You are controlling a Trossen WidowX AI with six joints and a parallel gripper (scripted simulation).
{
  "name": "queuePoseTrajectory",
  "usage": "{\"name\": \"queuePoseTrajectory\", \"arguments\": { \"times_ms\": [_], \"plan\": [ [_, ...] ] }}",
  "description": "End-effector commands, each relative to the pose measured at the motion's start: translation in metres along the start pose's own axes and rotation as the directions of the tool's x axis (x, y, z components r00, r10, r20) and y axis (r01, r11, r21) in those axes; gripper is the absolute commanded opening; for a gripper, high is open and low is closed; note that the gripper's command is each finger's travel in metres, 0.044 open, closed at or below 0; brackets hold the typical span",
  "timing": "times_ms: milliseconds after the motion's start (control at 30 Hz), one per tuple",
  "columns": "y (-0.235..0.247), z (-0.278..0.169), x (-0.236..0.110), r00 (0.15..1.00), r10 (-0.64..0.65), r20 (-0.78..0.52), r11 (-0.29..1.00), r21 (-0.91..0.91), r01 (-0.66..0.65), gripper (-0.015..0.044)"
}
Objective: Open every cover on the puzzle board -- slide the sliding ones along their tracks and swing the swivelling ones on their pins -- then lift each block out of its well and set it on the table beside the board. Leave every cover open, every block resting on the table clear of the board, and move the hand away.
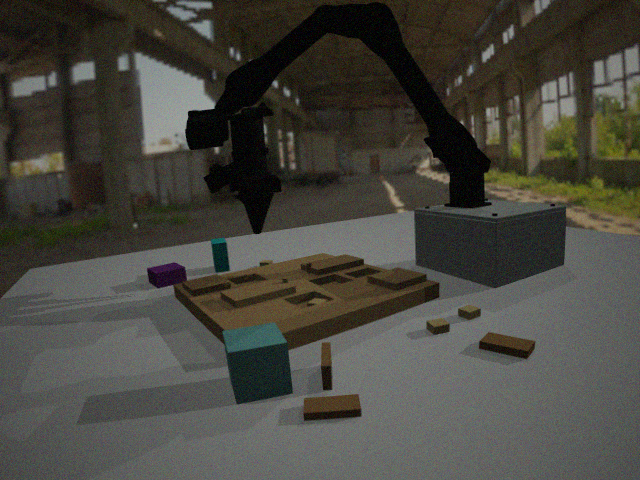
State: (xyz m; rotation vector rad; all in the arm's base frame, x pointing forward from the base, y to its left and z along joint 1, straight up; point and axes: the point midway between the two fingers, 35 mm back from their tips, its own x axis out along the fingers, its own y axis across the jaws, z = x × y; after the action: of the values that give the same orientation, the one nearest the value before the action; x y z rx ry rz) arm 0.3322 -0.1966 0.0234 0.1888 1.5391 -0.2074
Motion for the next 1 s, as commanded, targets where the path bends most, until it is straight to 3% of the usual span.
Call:
{"name": "queuePoseTrajectory", "arguments": {
  "times_ms": [0,967],
  "plan": [
    [0.028,0.002,0.001,1.0,0.005,-0.001,0.988,-0.157,-0.005,0.0],
    [0.195,-0.025,0.0,1.0,0.01,0.004,0.797,-0.604,-0.005,0.0]
  ]
}}
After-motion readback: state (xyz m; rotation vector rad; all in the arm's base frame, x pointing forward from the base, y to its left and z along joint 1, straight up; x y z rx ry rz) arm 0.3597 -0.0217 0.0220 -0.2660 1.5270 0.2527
